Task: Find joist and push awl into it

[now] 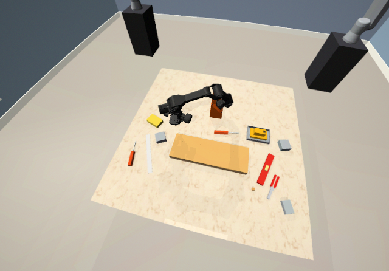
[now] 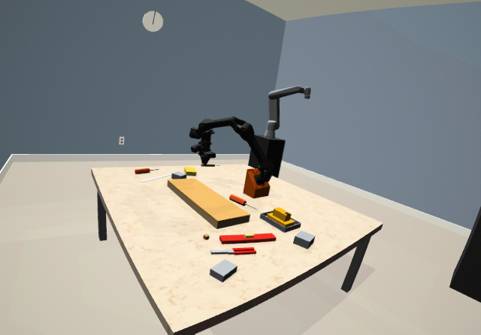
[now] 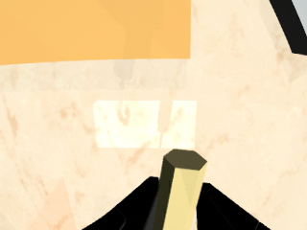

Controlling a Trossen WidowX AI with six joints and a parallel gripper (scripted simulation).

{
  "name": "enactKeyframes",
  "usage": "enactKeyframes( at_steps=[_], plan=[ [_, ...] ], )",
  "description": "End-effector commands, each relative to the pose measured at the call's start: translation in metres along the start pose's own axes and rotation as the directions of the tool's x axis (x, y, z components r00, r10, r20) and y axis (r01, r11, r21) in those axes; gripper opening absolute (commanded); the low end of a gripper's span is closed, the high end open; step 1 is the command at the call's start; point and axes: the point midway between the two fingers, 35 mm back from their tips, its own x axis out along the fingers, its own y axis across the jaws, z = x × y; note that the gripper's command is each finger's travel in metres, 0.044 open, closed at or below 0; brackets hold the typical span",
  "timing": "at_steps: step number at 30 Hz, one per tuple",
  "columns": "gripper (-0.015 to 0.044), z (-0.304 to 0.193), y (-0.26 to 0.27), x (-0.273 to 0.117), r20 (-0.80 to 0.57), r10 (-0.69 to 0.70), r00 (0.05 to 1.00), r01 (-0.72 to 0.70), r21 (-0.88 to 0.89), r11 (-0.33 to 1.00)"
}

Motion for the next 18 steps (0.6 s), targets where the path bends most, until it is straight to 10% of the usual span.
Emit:
enactKeyframes(
  at_steps=[1, 18],
  plan=[
    [0.0000, -0.002, 0.001, -0.006, -0.009, -0.009, 1.000, 0.009, 0.000, 1.000],
    [0.0000, -0.015, -0.010, -0.020, 0.016, -0.292, 0.956, 0.283, 0.212, 0.935]
  ],
)
